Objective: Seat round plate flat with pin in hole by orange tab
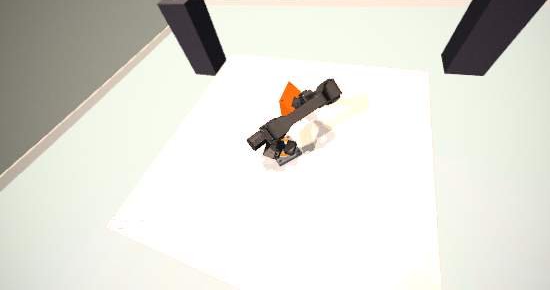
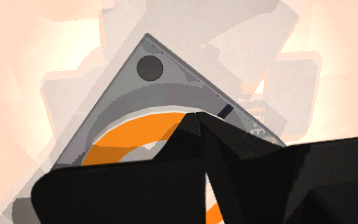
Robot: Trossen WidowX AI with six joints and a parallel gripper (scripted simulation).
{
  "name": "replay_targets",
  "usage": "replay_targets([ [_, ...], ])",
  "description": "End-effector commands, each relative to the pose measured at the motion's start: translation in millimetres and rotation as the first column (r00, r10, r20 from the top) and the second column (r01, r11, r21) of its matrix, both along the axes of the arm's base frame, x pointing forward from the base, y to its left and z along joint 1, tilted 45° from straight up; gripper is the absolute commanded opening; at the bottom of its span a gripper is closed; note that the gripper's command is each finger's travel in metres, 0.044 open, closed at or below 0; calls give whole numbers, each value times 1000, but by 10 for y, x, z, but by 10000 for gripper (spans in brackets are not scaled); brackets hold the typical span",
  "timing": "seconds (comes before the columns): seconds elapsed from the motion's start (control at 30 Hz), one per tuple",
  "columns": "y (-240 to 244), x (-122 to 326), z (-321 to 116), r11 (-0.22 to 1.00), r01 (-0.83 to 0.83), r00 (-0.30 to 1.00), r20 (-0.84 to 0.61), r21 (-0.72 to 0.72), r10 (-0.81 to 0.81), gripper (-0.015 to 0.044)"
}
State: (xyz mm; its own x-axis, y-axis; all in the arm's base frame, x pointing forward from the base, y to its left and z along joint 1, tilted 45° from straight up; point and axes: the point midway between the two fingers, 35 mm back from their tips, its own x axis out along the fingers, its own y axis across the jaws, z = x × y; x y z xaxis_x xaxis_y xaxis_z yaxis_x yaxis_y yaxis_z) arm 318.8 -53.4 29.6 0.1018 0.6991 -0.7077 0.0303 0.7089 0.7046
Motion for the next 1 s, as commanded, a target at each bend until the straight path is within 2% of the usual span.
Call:
replay_targets([
  [0.0, -21, -33, -65, 1000, -9, 1000, -11, -4, 8, 0],
  [0.23, -52, -50, -78, 1000, -8, 1000, -11, -4, 8, 0],
  [0.53, -324, -97, 218, 1000, -9, 1000, -12, -5, 8, 0],
  [0.97, -285, -90, 166, 1000, 1, 1000, -13, 1, -1, 0],
])
